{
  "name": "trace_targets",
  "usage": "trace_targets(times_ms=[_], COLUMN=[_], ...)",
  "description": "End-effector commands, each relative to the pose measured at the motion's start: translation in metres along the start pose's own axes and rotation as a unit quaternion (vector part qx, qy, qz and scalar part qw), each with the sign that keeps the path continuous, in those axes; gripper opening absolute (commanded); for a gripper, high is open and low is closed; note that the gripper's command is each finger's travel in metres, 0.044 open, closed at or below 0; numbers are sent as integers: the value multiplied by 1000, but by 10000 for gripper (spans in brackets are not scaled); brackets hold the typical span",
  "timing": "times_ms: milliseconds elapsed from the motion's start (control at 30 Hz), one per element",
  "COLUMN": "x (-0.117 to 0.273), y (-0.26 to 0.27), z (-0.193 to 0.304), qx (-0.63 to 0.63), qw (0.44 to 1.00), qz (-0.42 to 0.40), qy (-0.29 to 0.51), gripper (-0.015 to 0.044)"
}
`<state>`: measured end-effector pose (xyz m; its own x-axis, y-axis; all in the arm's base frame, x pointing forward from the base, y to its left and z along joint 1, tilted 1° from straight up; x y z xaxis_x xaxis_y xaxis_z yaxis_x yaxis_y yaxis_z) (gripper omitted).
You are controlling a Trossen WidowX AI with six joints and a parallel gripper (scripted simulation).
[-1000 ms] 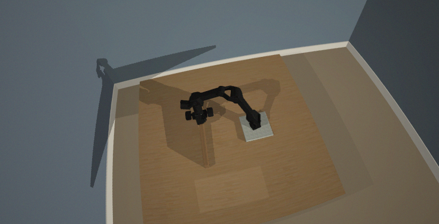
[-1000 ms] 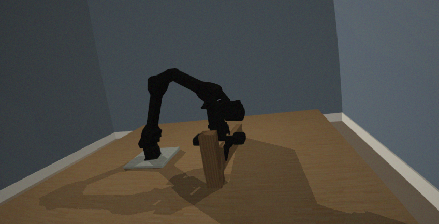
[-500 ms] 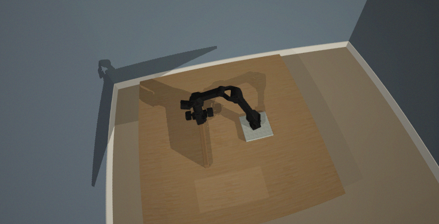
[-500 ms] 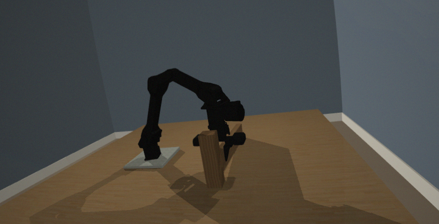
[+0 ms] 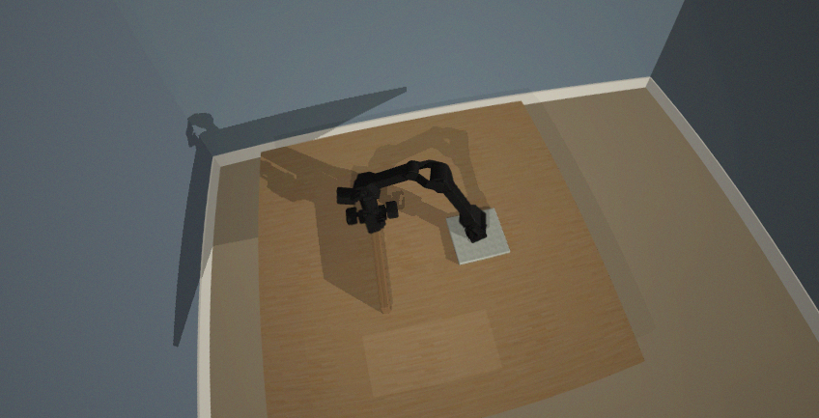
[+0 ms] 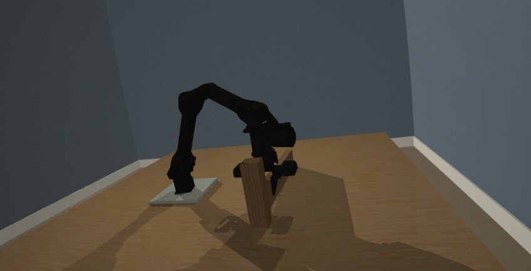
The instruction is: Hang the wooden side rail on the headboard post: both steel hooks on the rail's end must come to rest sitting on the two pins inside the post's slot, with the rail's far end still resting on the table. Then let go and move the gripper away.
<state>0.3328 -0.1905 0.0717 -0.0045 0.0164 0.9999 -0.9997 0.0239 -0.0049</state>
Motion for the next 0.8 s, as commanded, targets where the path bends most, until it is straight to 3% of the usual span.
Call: trace_targets(times_ms=[0,767], x=[0,-4], y=[0,0], z=[1,1], qx=[0,0], qw=[1000,1000], qz=[0,0], qy=[4,4], gripper=[0,0])
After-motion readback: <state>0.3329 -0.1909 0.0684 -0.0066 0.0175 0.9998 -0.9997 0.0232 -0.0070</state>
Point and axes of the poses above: the point midway between the two fingers, 35 mm back from their tips, its own x axis back along the fingers, its own y axis across the jaws, z = x × y, the point moved 1 cm from there along x, back along the fingers, and after that the axes turned 14 degrees about x, right-handed, at the moved point
